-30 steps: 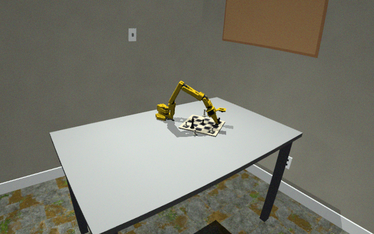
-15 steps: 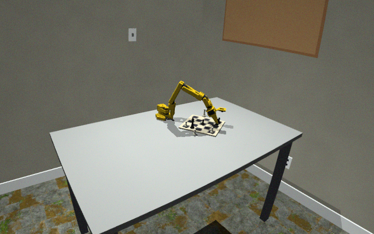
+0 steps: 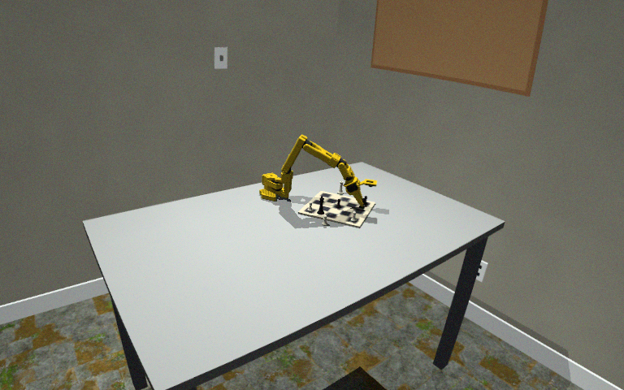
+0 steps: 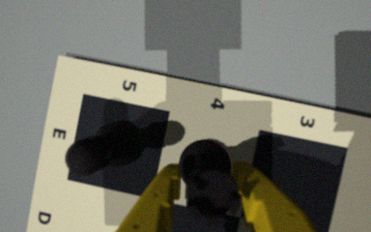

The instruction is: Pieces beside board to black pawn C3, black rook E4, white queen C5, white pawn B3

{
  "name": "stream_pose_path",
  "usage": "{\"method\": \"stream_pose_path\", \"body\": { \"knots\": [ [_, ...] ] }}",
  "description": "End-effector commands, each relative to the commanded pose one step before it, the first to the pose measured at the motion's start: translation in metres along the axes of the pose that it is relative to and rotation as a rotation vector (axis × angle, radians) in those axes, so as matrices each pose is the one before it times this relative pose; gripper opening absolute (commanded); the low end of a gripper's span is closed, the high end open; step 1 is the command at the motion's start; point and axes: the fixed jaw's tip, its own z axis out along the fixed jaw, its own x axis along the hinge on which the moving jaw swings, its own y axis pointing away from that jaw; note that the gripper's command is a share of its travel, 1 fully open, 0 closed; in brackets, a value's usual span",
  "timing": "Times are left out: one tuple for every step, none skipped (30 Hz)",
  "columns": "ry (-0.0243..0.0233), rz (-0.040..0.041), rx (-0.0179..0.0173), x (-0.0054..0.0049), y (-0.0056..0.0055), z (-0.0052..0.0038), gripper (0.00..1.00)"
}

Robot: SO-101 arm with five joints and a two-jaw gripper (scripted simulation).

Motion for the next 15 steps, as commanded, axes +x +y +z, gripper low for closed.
{"method": "stream_pose_path", "body": {
  "knots": [
    [0.0096,0.00342,-0.00428,0.00178,0.00211,-0.002882,0.12],
    [-0.00001,0.0,0.0,-0.00017,0.0,-0.000269,0.12],
    [0.0,0.0,0.0,-0.00024,0.0,-0.000383,0.12],
    [-0.00002,0.0,0.0,-0.00032,0.0,-0.000512,0.12],
    [-0.00001,0.0,0.0,-0.0004,0.0,-0.000649,0.12],
    [-0.00002,0.0,0.0,-0.00049,0.0,-0.000797,0.12],
    [-0.00001,0.0,0.0,-0.00057,0.0,-0.000948,0.12],
    [-0.00002,0.0,0.0,-0.00066,0.0,-0.001105,0.12],
    [-0.00001,0.0,0.0,-0.00074,0.0,-0.001261,0.12],
    [-0.00003,0.0,0.0,-0.00081,0.0,-0.001419,0.12],
    [-0.00001,0.0,0.0,-0.00088,0.0,-0.001572,0.12],
    [0.0,0.0,0.0,0.0,0.0,0.0,0.12],
    [0.0,0.0,0.0,0.0,0.0,0.0,0.12],
    [-0.00003,0.0,0.0,-0.00099,0.0,-0.001686,0.12],
    [-0.00003,0.0,0.0,-0.0011,0.0,-0.001783,0.12]
  ]
}}
